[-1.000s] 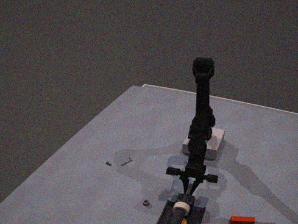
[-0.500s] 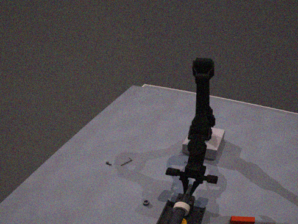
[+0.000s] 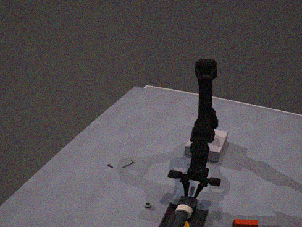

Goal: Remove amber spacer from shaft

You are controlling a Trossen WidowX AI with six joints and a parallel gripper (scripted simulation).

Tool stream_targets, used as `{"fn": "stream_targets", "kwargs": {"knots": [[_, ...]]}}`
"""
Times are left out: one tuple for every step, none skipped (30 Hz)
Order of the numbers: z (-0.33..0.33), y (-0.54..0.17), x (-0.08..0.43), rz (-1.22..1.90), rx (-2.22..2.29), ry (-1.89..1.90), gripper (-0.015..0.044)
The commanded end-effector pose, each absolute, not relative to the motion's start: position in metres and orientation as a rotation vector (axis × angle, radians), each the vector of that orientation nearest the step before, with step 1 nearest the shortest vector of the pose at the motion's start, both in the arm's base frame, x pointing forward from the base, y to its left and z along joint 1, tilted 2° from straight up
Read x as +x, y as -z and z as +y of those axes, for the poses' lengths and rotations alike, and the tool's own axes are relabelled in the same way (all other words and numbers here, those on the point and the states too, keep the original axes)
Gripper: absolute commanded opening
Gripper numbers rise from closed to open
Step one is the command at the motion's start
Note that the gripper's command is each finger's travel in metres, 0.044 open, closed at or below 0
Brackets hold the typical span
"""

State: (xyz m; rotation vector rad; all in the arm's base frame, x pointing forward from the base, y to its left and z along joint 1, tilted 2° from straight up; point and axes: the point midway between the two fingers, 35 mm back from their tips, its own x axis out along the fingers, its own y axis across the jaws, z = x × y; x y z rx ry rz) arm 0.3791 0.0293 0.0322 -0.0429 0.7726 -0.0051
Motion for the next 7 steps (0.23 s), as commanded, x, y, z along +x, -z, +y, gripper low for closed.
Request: {"fn": "stream_targets", "kwargs": {"knots": [[0.0292,-0.0323,0.3791,0.772,-0.043,0.005,0.0210],[0.0292,-0.0323,0.3791,0.772,-0.043,0.005,0.0236],[0.0292,-0.0323,0.3791,0.772,-0.043,0.005,0.0263],[0.0292,-0.0323,0.3791,0.772,-0.043,0.005,0.0289],[0.0292,-0.0323,0.3791,0.772,-0.043,0.005,0.0315],[0.0293,-0.0334,0.3783,0.772,-0.043,0.005,0.0341],[0.0294,-0.0356,0.3765,0.771,-0.043,0.005,0.0367]]}}
